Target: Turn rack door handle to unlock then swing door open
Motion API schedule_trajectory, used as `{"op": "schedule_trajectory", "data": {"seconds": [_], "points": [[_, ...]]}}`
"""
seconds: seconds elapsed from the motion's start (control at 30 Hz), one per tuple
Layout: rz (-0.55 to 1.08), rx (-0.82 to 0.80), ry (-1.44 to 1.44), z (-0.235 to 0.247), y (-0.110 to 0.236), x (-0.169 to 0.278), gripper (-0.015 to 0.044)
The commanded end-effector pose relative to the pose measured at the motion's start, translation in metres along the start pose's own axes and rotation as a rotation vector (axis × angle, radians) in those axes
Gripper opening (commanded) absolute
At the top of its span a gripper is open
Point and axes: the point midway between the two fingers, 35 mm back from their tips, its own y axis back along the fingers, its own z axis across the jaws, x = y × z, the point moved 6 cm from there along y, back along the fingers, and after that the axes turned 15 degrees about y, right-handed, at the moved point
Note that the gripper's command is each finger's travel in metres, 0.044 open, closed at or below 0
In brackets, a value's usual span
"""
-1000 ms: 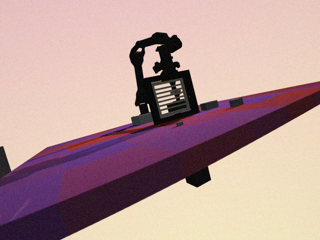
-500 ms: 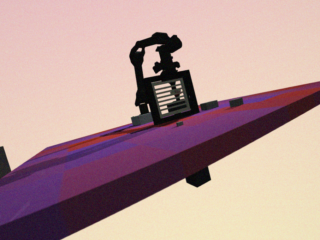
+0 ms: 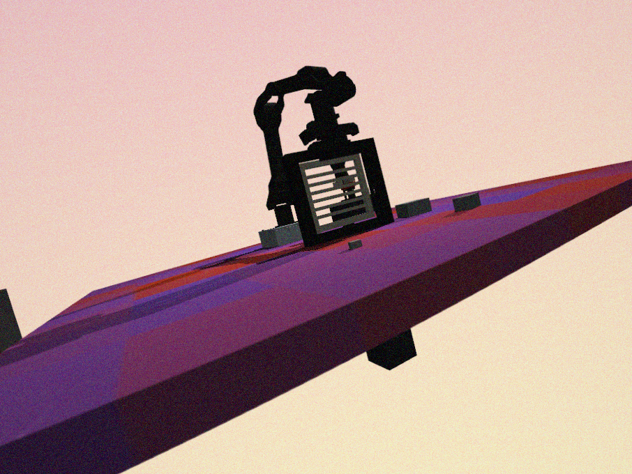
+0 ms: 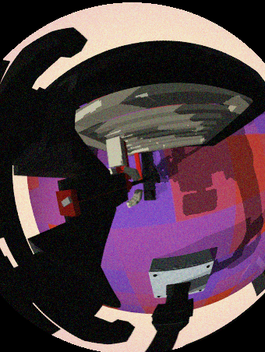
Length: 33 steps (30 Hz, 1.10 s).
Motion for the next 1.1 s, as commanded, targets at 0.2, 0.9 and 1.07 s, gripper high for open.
{"op": "schedule_trajectory", "data": {"seconds": [0.2,0.9,1.07], "points": [[-0.003,0.001,0.206,-0.015,0.0,-0.002,0.0023],[-0.003,0.005,0.572,-0.057,0.0,-0.016,0.0023],[-0.003,0.006,0.646,-0.067,0.0,-0.021,0.0023]]}}
